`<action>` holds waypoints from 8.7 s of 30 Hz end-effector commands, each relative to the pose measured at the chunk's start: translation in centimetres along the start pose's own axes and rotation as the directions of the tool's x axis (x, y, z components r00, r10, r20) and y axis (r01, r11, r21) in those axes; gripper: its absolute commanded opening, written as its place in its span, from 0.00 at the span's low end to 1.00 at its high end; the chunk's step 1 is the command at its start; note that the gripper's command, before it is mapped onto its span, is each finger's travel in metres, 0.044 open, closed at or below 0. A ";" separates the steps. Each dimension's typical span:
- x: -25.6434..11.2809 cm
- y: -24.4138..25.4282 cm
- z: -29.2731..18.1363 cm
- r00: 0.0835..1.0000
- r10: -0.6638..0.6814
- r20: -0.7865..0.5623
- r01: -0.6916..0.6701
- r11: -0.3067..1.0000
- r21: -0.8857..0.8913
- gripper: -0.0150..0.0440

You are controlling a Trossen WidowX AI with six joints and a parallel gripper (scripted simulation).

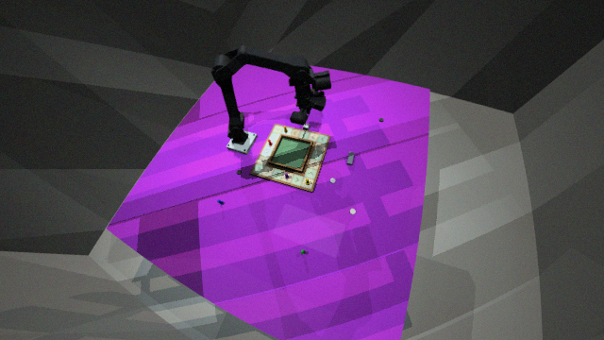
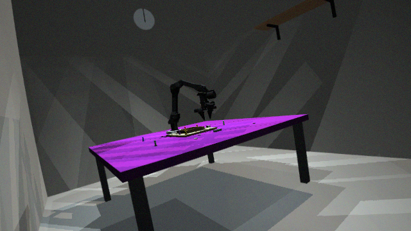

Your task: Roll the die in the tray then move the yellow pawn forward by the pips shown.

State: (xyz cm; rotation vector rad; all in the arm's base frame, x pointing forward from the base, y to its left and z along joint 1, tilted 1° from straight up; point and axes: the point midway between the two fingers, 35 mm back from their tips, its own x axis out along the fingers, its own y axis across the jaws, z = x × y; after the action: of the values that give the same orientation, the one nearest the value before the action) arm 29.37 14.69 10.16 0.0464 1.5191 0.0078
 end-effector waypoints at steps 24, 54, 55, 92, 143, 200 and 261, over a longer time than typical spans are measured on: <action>4.8 0.1 -0.4 1.000 -0.011 -0.007 0.011 1.000 -0.018 0.72; 6.1 0.1 -0.5 1.000 -0.011 -0.007 0.011 1.000 -0.018 0.25; 5.6 0.1 -0.4 1.000 -0.011 -0.007 0.011 1.000 -0.018 0.25; -4.1 -7.3 -0.4 1.000 -0.018 -0.007 0.018 1.000 -0.003 0.25; -1.4 -15.9 -1.3 0.666 -0.030 0.745 0.025 1.000 0.018 0.25; -5.4 -15.9 -2.7 0.944 -0.029 0.330 0.024 1.000 0.019 1.00; 2.8 -27.2 9.7 0.999 -0.034 0.001 0.030 0.864 -0.503 0.59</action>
State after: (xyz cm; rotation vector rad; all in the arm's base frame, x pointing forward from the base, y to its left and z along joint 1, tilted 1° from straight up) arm 38.54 -12.68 7.64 -0.3970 1.4827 0.3746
